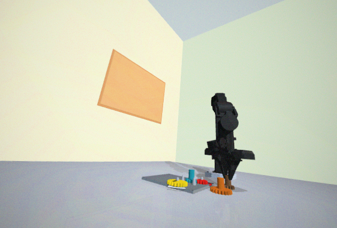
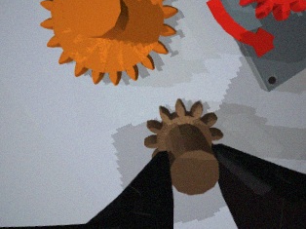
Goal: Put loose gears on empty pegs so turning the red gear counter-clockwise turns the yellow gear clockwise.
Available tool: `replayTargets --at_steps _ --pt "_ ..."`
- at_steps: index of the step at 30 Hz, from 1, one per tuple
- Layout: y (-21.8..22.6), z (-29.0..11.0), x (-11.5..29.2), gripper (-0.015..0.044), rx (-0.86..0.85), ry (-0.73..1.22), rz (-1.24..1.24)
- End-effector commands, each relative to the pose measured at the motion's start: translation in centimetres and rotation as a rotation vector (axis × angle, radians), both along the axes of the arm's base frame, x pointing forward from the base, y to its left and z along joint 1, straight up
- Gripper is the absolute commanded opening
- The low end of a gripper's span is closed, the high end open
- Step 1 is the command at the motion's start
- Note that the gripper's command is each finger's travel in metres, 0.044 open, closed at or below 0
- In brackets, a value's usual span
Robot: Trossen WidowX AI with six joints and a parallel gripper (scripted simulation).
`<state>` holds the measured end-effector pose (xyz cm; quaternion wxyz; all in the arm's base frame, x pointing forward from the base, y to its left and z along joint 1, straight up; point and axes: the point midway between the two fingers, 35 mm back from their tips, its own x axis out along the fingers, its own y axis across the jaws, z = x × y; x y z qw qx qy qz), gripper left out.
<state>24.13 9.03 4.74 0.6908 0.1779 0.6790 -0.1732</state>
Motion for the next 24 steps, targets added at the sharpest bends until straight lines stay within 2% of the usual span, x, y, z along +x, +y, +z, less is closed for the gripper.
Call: replayTargets --at_steps 1,24 --pt "0.1 0.7 0.2 0.0 0.003 0.001 -0.004" --pt "0.4 5.3 0.9 0.0 0.003 0.0 -0.004"
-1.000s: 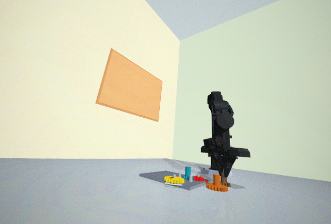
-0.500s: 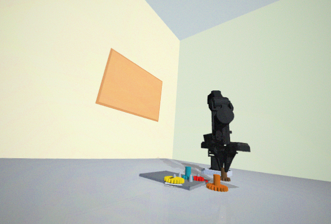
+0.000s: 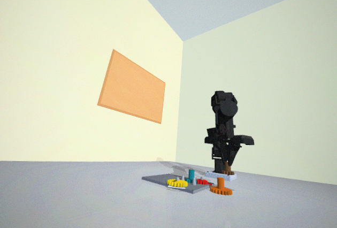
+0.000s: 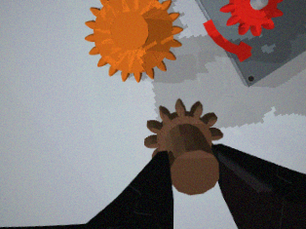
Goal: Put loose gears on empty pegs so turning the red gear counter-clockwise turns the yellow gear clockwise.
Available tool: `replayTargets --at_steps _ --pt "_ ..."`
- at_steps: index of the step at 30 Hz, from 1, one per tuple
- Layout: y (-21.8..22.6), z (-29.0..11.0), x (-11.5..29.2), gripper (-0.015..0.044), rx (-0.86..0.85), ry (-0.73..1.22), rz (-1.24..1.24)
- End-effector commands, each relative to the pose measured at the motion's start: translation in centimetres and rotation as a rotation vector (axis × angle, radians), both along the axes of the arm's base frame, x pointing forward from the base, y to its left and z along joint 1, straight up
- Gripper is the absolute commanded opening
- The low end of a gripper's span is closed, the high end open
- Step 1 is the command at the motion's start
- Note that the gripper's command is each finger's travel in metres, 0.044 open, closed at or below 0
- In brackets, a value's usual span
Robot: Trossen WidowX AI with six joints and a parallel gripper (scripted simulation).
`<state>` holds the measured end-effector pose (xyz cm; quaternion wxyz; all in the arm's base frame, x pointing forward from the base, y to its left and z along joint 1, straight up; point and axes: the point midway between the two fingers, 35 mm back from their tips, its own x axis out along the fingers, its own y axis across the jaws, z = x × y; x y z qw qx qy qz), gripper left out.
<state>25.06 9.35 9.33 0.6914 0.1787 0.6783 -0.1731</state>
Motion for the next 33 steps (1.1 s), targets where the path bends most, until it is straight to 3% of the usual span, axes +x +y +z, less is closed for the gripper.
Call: replayTargets --at_steps 1,33 --pt "0.0 0.9 0.0 0.0 0.003 0.003 -0.003" --pt "-0.2 7.7 -0.4 0.0 0.003 0.003 -0.003"
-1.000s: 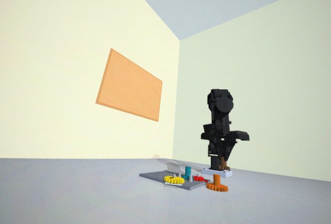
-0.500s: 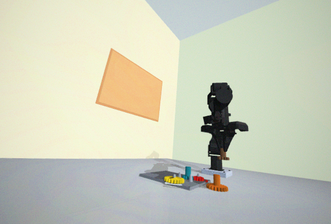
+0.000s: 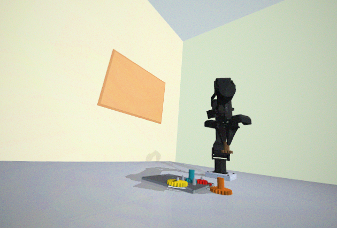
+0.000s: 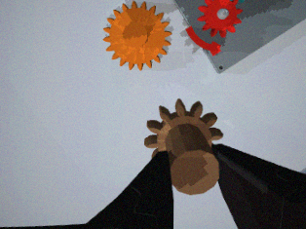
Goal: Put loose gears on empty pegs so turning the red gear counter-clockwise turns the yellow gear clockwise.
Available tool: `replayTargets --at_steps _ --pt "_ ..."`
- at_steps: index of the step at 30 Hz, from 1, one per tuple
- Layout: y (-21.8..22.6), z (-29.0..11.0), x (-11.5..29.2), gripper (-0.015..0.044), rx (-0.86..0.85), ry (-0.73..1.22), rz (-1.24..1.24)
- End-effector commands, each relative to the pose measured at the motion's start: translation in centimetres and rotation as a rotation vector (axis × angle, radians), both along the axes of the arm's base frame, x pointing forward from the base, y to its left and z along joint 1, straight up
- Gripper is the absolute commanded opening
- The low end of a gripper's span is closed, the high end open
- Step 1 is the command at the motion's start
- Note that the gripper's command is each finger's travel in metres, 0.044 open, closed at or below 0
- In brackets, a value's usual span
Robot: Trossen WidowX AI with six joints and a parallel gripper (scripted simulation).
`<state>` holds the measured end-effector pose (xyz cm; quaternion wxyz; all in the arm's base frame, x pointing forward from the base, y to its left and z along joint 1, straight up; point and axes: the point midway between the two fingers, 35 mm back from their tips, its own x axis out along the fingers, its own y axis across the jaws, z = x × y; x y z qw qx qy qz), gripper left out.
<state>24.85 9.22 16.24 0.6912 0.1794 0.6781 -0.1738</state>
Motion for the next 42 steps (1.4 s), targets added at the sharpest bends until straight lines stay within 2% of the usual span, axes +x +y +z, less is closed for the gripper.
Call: replayTargets --at_steps 1,12,42 --pt "0.0 1.0 -0.2 0.0 0.003 0.003 -0.001" --pt "-0.2 2.7 -0.6 0.0 0.002 0.003 -0.001" --pt "-5.2 -0.8 4.5 0.0 -0.001 -0.002 -0.001"
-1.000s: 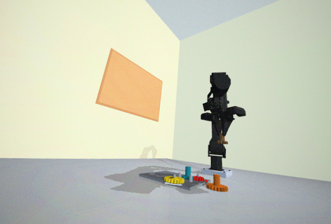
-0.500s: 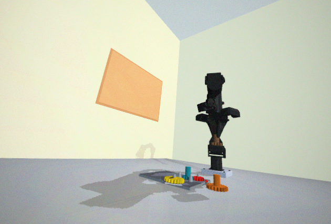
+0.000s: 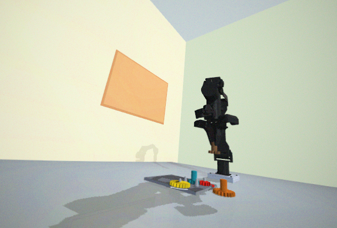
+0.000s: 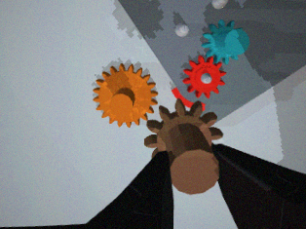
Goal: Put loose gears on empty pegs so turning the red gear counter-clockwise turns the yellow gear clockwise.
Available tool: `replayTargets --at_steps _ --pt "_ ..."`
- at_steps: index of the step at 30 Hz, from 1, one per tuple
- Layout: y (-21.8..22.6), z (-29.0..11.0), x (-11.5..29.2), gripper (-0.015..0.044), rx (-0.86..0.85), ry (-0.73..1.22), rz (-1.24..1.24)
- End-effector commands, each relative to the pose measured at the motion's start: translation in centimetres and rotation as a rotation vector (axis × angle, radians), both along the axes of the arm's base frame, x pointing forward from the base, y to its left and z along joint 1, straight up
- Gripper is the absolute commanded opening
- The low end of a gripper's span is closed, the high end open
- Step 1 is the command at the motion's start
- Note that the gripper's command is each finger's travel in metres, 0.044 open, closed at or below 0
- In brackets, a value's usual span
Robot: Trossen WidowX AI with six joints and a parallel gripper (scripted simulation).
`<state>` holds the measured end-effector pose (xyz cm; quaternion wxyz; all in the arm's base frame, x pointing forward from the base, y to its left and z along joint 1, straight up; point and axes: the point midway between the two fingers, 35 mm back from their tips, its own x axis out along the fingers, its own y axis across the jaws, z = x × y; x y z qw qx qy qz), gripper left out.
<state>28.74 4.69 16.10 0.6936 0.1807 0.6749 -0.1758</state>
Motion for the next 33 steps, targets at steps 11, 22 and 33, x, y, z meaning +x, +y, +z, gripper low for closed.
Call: replayTargets --at_steps 11,22,33 --pt "-2.9 -1.9 1.9 0.0 0.004 0.0 0.007" --pt "-5.4 -3.4 3.2 0.0 -0.002 0.0 0.005" --pt "-8.0 -5.0 4.2 0.0 -0.005 0.003 0.004"
